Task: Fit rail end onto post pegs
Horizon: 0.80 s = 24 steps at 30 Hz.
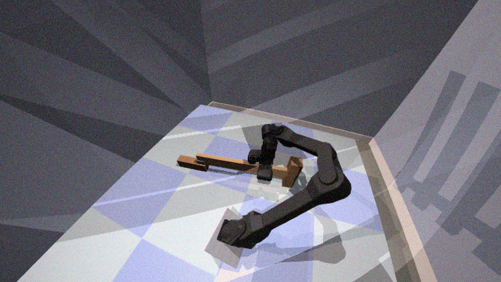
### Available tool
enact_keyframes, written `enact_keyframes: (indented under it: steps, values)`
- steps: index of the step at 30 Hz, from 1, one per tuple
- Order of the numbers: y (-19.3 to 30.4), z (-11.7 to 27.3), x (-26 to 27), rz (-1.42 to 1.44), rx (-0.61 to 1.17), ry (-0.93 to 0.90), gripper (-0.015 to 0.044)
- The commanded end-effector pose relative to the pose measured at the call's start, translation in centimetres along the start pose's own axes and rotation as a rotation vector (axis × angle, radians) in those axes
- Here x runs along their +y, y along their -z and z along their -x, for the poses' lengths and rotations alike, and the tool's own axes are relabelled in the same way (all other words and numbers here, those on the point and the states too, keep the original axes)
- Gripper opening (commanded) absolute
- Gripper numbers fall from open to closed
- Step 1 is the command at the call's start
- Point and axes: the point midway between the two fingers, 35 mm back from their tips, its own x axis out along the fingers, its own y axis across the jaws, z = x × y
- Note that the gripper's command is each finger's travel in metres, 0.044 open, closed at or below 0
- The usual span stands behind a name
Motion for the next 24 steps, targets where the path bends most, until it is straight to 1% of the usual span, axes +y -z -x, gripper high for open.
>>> enact_keyframes:
  steps: [1,18,22,24]
  values:
    - [0.5,0.4,-0.3,-0.002,0.007,0.014,0.0000]
    - [0.0,0.0,0.0,0.000,-0.001,0.000,0.0440]
    - [-0.2,0.2,0.0,0.000,-0.001,0.001,0.0440]
    - [-1.6,1.5,0.0,0.000,0.000,0.007,0.0440]
